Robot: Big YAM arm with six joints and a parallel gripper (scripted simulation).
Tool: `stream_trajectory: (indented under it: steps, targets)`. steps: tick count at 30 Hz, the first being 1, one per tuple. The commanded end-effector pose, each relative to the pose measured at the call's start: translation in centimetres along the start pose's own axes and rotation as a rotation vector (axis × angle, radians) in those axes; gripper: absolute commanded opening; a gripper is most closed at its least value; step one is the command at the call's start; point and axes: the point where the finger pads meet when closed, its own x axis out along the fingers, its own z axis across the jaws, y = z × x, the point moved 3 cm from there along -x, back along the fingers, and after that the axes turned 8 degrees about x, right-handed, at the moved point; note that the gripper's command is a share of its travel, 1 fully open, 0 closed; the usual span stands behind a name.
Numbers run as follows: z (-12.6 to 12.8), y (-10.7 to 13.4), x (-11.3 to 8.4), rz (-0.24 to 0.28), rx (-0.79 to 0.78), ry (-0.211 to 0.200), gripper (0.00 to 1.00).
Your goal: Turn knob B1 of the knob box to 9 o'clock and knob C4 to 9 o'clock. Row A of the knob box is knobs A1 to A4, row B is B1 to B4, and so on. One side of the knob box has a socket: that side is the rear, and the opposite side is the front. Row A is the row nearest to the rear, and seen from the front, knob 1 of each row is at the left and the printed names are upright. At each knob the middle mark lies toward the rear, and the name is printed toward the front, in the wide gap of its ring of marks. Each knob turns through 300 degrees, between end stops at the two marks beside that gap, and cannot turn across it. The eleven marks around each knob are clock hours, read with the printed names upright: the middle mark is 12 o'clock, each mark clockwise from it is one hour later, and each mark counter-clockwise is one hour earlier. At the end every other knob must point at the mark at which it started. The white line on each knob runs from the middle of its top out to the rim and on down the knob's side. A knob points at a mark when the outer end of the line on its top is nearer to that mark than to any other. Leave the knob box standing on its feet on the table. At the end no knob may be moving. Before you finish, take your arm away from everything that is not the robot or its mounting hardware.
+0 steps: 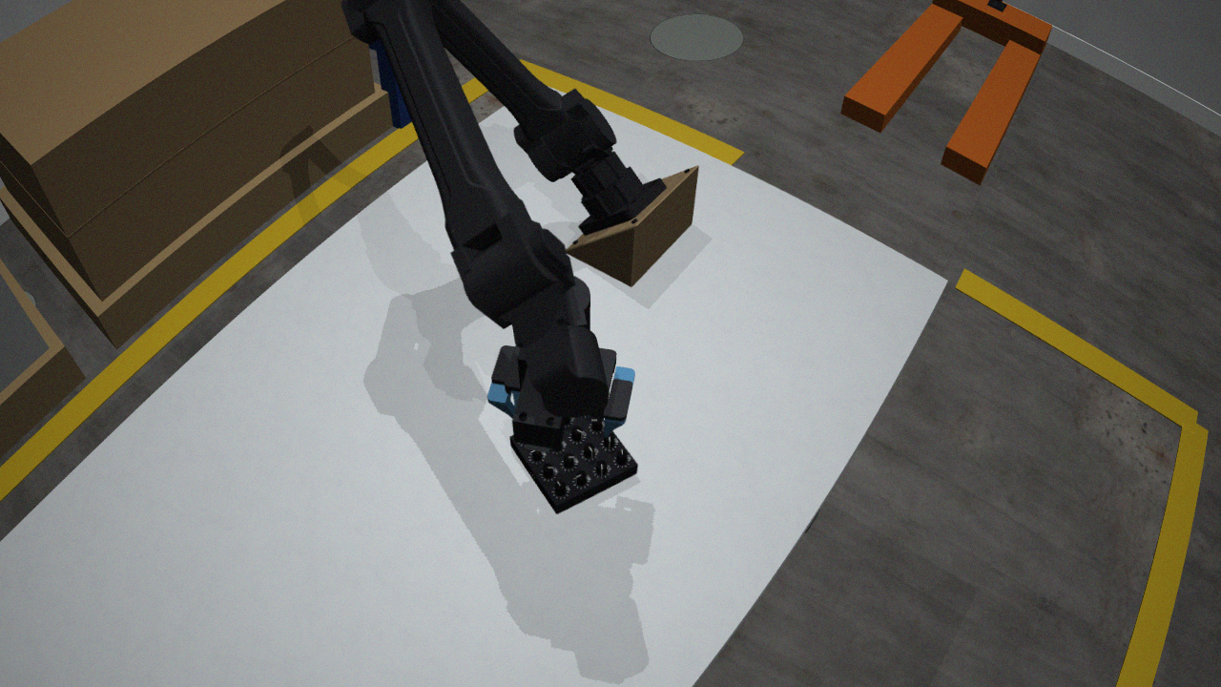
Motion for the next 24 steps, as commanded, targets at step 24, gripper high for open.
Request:
stream_trajectory:
  steps: [24]
  targets:
    - [3.4, -4.1, -2.2, -0.025, 0.735, -0.009, 1.0]
